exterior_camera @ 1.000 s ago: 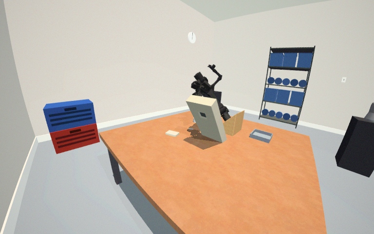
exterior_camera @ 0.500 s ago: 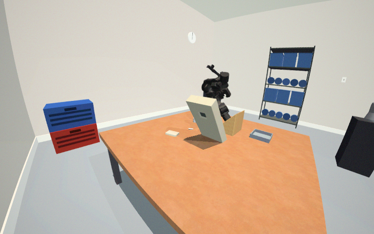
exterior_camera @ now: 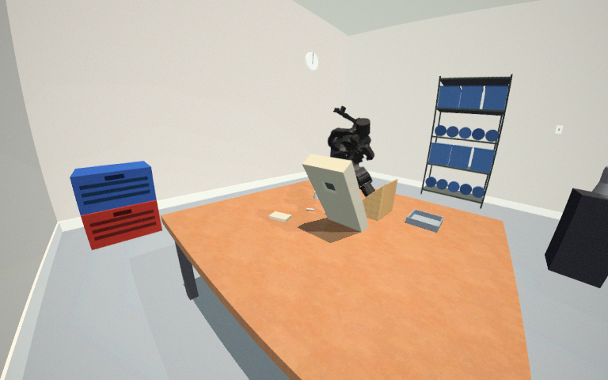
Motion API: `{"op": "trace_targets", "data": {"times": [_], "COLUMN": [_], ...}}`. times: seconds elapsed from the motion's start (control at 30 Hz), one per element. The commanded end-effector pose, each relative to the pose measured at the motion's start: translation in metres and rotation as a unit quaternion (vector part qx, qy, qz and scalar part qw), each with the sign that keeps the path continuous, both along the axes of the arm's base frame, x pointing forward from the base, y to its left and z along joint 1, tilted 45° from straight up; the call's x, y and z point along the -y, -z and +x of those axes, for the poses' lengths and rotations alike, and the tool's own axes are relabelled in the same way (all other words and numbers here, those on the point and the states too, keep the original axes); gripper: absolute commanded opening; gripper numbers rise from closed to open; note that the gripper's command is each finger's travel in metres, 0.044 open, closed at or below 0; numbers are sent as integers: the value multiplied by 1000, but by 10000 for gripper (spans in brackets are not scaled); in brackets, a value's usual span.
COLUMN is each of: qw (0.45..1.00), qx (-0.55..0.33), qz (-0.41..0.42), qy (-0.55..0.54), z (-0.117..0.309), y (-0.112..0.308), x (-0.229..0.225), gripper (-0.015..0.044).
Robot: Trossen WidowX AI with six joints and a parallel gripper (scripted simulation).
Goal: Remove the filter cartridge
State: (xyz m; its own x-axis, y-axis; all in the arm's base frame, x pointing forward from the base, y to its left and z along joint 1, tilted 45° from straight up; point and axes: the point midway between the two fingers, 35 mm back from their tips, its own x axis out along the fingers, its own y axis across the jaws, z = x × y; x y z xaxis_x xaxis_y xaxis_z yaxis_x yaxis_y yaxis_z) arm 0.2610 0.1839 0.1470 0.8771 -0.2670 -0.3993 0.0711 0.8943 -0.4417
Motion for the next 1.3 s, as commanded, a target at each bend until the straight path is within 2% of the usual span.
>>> {"op": "trace_targets", "data": {"times": [0.0,0.7,1.27], "qw": [1000,1000,1000], "qx": [-7,-2,-1], "qz": [-6,-8,-8], "qy": [-1,-2,-2], "z": [5,35,35], "y": [7,18,21], "x": [2,13,12], "gripper": [94,94,94]}}
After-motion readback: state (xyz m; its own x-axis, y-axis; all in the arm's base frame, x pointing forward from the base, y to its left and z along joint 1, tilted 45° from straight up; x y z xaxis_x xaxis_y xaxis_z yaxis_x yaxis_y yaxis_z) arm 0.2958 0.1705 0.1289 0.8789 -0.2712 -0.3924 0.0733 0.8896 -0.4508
